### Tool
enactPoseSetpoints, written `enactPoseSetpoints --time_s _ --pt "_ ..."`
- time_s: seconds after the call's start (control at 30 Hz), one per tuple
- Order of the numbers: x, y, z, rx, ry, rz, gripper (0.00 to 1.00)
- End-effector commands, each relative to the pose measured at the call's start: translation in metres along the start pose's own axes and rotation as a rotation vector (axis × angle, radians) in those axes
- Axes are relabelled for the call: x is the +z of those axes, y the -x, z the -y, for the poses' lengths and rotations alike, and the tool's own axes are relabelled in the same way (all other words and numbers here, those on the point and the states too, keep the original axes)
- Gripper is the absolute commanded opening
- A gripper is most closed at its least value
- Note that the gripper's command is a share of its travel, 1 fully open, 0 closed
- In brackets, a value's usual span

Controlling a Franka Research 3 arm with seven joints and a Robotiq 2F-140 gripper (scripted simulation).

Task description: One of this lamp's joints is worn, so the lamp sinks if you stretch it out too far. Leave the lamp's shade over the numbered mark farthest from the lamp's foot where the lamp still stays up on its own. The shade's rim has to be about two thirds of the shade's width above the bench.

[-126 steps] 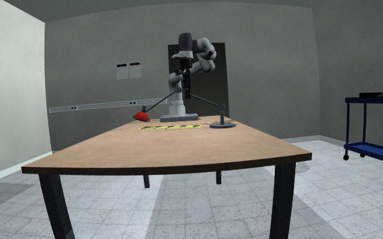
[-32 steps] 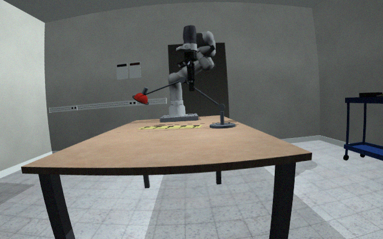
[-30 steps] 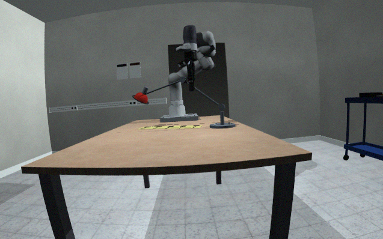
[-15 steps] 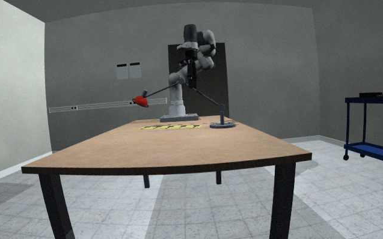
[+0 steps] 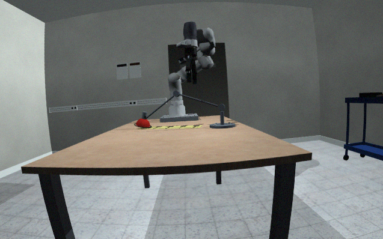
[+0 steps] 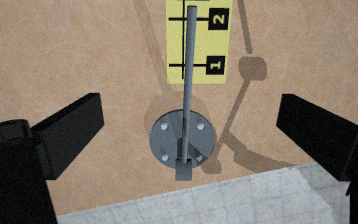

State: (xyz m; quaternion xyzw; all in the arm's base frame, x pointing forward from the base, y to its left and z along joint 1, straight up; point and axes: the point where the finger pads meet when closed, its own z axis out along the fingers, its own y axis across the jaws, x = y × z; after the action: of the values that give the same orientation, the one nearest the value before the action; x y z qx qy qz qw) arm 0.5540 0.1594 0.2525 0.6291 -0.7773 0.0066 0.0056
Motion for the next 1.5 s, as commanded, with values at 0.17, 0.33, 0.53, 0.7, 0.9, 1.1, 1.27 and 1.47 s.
enactPoseSetpoints --time_s 0.17,0.33,0.53,0.7,0.9,1.1,1.27,1.47 --pt "-0.035 -0.001 -0.003 0.009 0.009 0.002 1.0" --pt "-0.047 -0.001 -0.003 0.006 0.007 0.003 1.0" --pt "-0.069 0.0 -0.001 0.0 0.0 0.003 1.0" --pt "-0.088 0.0 0.0 -0.006 -0.006 0.004 1.0" --pt "-0.095 0.0 0.001 -0.01 -0.011 0.005 1.0" --pt "-0.094 0.0 0.003 -0.016 -0.017 0.005 1.0" --pt "-0.093 0.001 0.004 -0.021 -0.022 0.006 1.0" --pt "-0.093 -0.007 0.004 -0.022 -0.023 0.006 1.0"
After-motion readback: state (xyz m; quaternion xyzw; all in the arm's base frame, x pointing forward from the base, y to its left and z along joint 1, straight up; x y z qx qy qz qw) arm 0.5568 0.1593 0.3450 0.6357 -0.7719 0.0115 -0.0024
